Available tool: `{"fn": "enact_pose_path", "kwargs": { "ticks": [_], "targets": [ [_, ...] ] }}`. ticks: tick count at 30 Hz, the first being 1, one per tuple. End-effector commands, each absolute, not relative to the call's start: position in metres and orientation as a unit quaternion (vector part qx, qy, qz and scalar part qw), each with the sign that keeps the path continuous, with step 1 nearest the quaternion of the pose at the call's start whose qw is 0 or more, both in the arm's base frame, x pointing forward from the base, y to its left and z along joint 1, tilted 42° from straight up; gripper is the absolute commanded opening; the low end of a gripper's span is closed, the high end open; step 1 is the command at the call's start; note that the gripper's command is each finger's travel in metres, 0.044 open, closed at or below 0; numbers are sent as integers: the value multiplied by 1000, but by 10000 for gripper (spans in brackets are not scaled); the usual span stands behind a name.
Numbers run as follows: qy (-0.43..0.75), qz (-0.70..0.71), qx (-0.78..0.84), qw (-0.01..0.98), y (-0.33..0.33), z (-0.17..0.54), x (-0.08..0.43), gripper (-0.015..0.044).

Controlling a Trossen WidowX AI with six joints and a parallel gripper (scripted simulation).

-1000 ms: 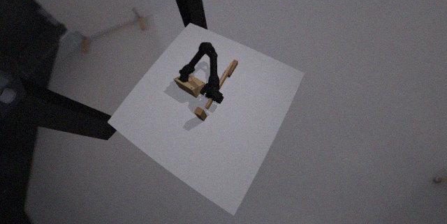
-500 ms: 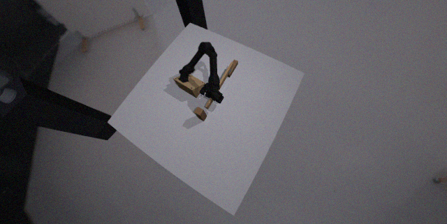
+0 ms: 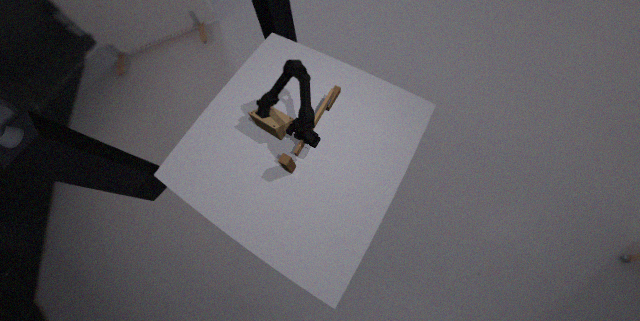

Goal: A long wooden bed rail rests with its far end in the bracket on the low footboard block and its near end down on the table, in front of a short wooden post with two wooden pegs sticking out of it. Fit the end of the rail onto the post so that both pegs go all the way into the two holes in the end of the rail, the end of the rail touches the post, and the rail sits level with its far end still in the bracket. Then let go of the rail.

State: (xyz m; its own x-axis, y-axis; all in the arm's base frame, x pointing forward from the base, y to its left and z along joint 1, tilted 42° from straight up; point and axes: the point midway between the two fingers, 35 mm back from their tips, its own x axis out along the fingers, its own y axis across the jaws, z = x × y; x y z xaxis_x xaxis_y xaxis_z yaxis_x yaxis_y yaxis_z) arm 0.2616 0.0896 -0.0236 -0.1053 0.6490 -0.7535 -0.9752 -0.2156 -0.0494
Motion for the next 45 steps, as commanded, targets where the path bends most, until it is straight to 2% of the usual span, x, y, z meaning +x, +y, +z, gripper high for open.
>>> {"fn": "enact_pose_path", "kwargs": {
  "ticks": [1,45],
  "targets": [
    [239,701,-338,581,87,-20,264,0],
    [239,701,-338,581,77,-9,265,0]
  ]
}}
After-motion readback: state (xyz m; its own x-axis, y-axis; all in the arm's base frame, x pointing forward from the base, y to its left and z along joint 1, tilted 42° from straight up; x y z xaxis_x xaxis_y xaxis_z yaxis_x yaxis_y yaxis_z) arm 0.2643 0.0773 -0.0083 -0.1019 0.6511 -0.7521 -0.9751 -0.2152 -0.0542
